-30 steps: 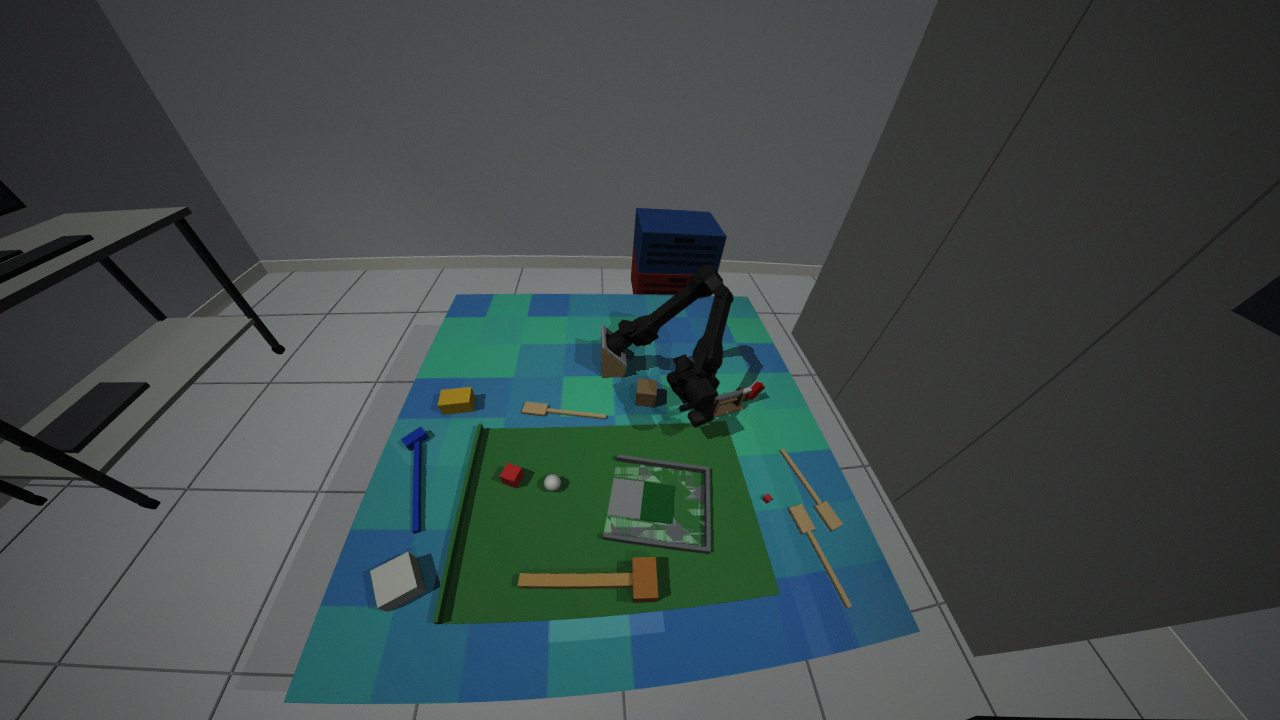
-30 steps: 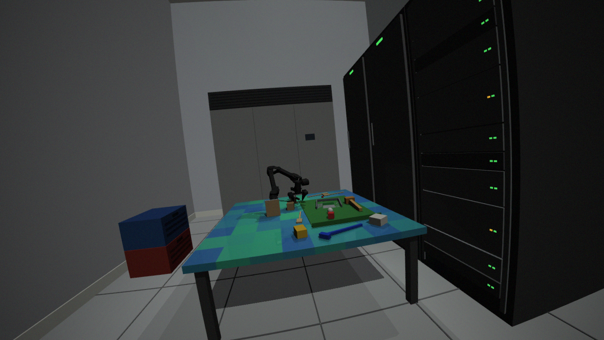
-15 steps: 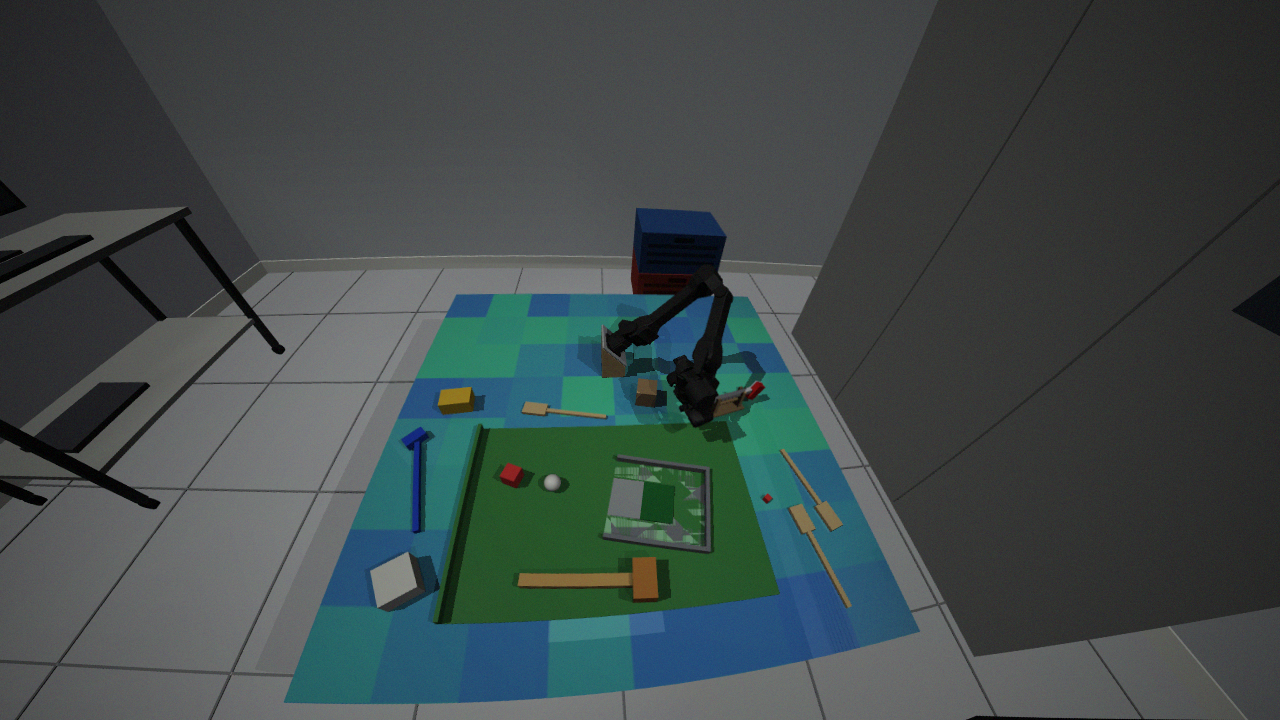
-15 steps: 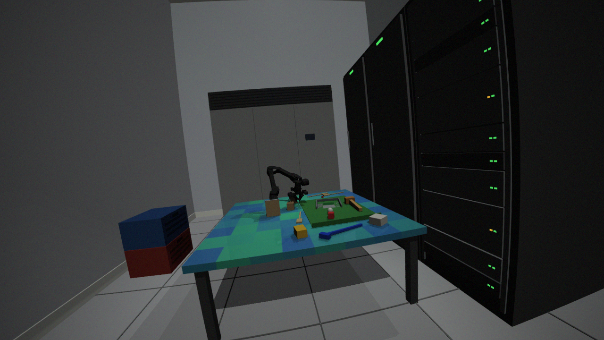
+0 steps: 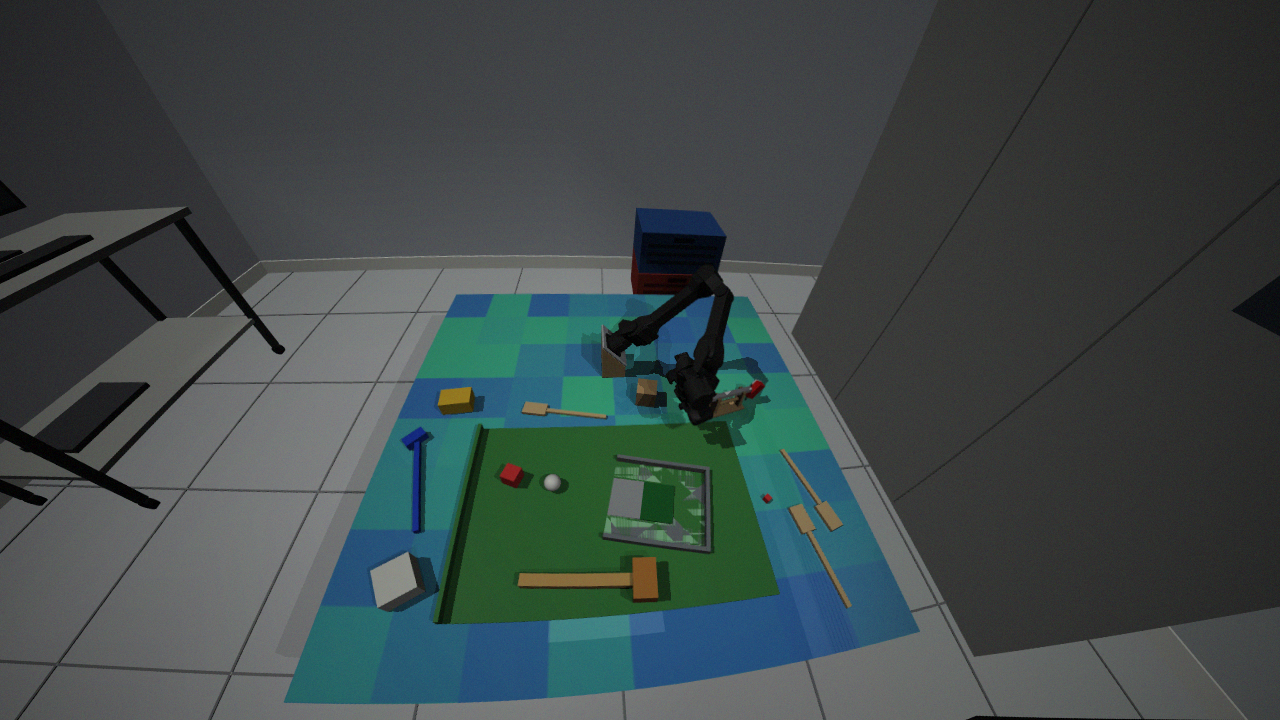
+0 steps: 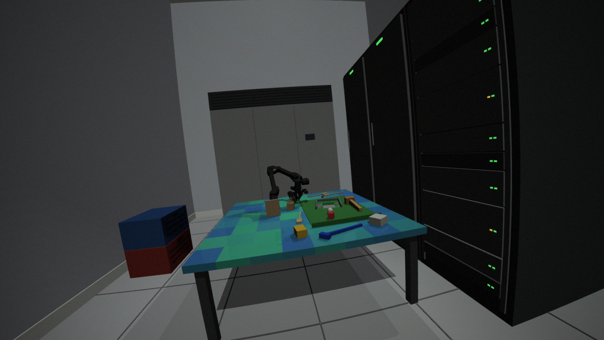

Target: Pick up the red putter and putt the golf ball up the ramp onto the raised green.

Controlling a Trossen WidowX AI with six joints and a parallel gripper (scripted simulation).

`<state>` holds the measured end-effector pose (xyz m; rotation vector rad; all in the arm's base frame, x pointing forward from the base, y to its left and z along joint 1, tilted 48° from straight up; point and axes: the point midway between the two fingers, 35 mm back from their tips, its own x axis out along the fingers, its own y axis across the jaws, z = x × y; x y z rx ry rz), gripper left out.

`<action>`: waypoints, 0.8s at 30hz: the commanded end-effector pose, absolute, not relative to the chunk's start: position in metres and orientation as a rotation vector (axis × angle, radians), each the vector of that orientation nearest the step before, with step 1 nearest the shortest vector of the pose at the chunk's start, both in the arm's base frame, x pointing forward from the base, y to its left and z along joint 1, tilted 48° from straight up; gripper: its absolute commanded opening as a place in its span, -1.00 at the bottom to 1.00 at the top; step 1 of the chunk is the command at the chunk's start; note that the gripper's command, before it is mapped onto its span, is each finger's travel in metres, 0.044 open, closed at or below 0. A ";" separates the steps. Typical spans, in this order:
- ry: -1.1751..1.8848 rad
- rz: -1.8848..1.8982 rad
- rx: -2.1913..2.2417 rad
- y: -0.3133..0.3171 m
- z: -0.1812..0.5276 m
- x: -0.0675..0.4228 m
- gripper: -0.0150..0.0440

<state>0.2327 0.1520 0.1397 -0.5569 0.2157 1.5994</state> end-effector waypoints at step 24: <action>0.266 1.569 -0.522 0.085 0.189 0.233 -0.49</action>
